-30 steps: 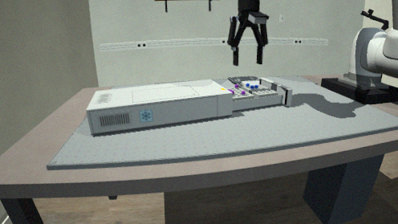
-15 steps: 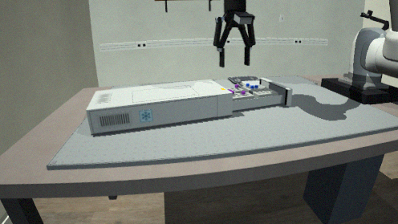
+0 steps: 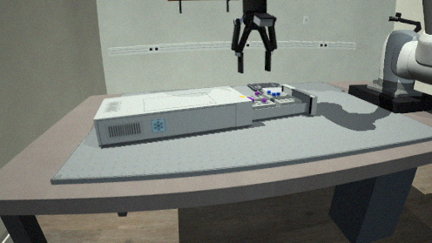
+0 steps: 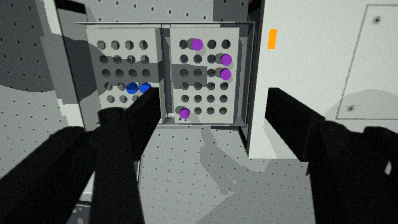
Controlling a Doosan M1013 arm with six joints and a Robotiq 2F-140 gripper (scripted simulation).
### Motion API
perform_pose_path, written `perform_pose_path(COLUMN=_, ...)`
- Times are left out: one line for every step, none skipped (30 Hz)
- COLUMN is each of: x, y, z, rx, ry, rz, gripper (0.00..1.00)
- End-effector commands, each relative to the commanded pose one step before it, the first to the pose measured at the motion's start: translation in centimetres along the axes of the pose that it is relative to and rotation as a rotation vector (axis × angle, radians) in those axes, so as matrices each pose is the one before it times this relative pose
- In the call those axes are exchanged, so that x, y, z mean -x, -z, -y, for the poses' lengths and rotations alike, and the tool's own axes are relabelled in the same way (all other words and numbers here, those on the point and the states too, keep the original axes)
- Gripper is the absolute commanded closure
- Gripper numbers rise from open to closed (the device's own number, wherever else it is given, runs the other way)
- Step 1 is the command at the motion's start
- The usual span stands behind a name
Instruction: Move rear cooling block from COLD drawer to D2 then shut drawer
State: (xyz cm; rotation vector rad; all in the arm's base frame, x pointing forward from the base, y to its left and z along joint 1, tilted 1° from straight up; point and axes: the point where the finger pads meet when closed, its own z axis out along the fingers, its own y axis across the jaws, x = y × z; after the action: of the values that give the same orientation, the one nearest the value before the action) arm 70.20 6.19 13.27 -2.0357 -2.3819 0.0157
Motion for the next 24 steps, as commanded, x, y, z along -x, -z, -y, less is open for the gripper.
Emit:
perform_pose_path(x=-0.287, y=-0.169, z=0.039, rx=0.00398, ry=-0.00098, rz=-0.00254, gripper=0.34)
perform_pose_path(x=-0.002, y=-0.199, z=0.069, rx=-0.00114, ry=0.00001, rz=-0.00012, gripper=0.34)
perform_pose_path(x=0.002, y=-0.170, z=0.033, rx=-0.00054, ry=0.00001, rz=-0.00005, gripper=0.34)
perform_pose_path(x=0.002, y=-0.171, z=0.031, rx=-0.00055, ry=0.00001, rz=-0.00006, gripper=0.34)
perform_pose_path(x=0.002, y=-0.164, z=0.029, rx=-0.00044, ry=0.00001, rz=-0.00004, gripper=0.34)
perform_pose_path(x=0.002, y=-0.150, z=0.027, rx=-0.00024, ry=0.00002, rz=-0.00002, gripper=0.34)
perform_pose_path(x=0.003, y=-0.139, z=0.025, rx=-0.00009, ry=0.00002, rz=-0.00001, gripper=0.34)
perform_pose_path(x=0.003, y=-0.135, z=0.023, rx=-0.00002, ry=0.00002, rz=0.00000, gripper=0.34)
perform_pose_path(x=0.003, y=-0.134, z=0.022, rx=-0.00001, ry=0.00002, rz=0.00000, gripper=0.34)
perform_pose_path(x=0.003, y=-0.135, z=0.020, rx=-0.00003, ry=0.00002, rz=0.00000, gripper=0.34)
perform_pose_path(x=0.003, y=-0.136, z=0.019, rx=-0.00004, ry=0.00002, rz=0.00000, gripper=0.34)
perform_pose_path(x=0.004, y=-0.136, z=0.018, rx=-0.00005, ry=0.00002, rz=0.00000, gripper=0.34)
perform_pose_path(x=0.004, y=-0.136, z=0.017, rx=-0.00004, ry=0.00002, rz=0.00000, gripper=0.34)
perform_pose_path(x=0.004, y=-0.136, z=0.016, rx=-0.00004, ry=0.00002, rz=0.00000, gripper=0.34)
perform_pose_path(x=0.000, y=0.000, z=0.000, rx=0.00000, ry=0.00000, rz=0.00000, gripper=0.34)
perform_pose_path(x=0.000, y=0.000, z=0.000, rx=0.00000, ry=0.00000, rz=0.00000, gripper=0.34)
perform_pose_path(x=0.024, y=0.083, z=-0.160, rx=0.00396, ry=0.00003, rz=0.00045, gripper=0.34)
perform_pose_path(x=-0.005, y=-0.228, z=0.092, rx=-0.00175, ry=0.00001, rz=-0.00019, gripper=0.34)
perform_pose_path(x=-0.007, y=-0.242, z=0.109, rx=-0.00203, ry=0.00001, rz=-0.00022, gripper=0.34)
perform_pose_path(x=0.004, y=-0.159, z=0.018, rx=-0.00038, ry=0.00002, rz=-0.00004, gripper=0.34)
perform_pose_path(x=0.004, y=-0.141, z=0.015, rx=-0.00012, ry=0.00002, rz=-0.00001, gripper=0.34)
perform_pose_path(x=0.004, y=-0.131, z=0.013, rx=0.00003, ry=0.00002, rz=0.00001, gripper=0.34)
perform_pose_path(x=0.004, y=-0.129, z=0.011, rx=0.00006, ry=0.00002, rz=0.00001, gripper=0.34)
perform_pose_path(x=0.005, y=-0.131, z=0.010, rx=0.00004, ry=0.00002, rz=0.00001, gripper=0.34)
